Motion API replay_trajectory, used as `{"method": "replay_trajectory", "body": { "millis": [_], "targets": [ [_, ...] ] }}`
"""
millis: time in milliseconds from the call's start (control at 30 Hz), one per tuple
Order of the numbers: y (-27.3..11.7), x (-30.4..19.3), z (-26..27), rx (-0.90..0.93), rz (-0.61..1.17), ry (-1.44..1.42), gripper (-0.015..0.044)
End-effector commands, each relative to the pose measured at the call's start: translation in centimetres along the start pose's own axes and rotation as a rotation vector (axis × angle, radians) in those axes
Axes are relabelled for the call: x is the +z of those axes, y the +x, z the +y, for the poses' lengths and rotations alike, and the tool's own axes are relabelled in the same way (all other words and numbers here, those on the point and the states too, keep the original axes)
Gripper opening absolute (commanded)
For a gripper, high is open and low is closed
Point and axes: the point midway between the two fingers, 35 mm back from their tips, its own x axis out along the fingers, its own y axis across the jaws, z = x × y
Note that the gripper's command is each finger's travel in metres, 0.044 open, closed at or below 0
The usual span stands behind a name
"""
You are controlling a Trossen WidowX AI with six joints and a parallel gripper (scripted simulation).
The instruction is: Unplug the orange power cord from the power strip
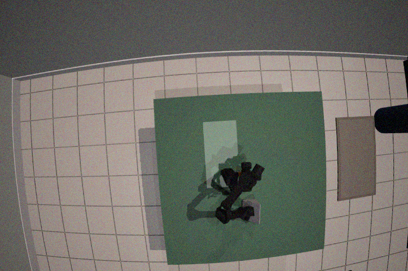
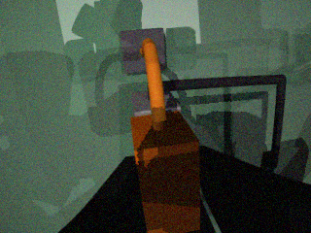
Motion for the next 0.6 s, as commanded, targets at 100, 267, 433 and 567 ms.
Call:
{"method": "replay_trajectory", "body": {
  "millis": [100, 267, 433, 567],
  "targets": [
    [-0.9, 3.5, -0.1, 0.006, -0.062, 0.020, 0.0000],
    [-1.1, 4.3, -0.2, 0.006, -0.062, 0.020, 0.0000],
    [-1.2, 5.1, -0.4, 0.007, -0.062, 0.020, 0.0000],
    [-1.4, 5.8, -0.5, 0.007, -0.062, 0.021, 0.0000]
  ]
}}
